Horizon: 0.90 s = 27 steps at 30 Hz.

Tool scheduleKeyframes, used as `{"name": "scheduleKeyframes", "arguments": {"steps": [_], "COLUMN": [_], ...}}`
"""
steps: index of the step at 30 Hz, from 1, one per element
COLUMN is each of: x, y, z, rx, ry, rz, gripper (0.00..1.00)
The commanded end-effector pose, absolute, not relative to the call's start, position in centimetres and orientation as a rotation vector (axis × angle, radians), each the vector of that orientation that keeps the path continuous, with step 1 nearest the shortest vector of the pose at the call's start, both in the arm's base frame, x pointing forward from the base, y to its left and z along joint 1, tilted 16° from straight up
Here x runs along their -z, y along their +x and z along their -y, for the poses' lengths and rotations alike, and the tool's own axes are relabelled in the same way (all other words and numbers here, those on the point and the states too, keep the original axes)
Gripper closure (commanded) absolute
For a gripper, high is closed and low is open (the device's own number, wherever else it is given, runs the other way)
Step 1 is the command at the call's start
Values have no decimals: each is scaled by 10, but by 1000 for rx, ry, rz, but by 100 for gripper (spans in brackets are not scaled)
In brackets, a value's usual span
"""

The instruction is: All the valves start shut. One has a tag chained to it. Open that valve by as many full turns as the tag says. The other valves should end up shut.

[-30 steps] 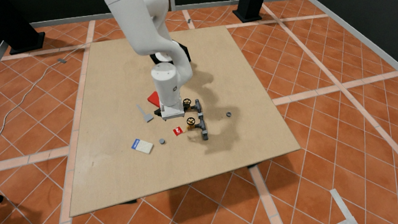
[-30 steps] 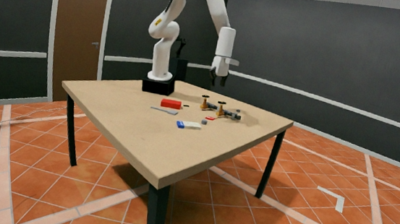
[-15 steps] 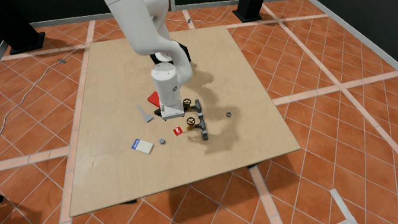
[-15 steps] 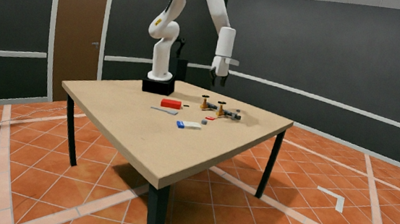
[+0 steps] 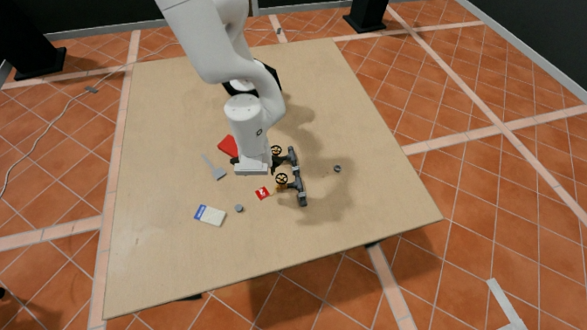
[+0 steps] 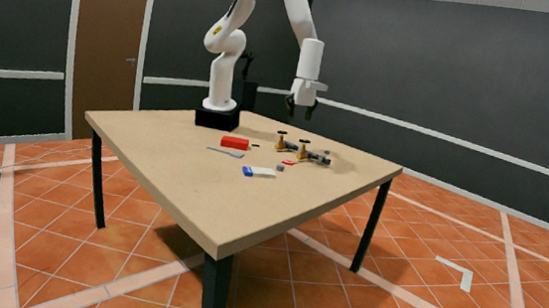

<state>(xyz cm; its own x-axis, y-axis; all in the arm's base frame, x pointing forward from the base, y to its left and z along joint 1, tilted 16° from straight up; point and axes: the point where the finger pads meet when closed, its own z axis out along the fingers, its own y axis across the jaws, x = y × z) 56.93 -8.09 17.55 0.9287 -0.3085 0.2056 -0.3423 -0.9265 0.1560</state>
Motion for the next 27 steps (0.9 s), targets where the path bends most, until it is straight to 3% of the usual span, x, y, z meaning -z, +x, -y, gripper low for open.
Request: {"name": "scheduleKeyframes", "arguments": {"steps": [1,27], "x": [-172,-128], "y": [571,578], "z": [76,28], "rx": [-308,-418], "ry": [2856,2059], "rz": [708,2382], "gripper": [0,0]}}
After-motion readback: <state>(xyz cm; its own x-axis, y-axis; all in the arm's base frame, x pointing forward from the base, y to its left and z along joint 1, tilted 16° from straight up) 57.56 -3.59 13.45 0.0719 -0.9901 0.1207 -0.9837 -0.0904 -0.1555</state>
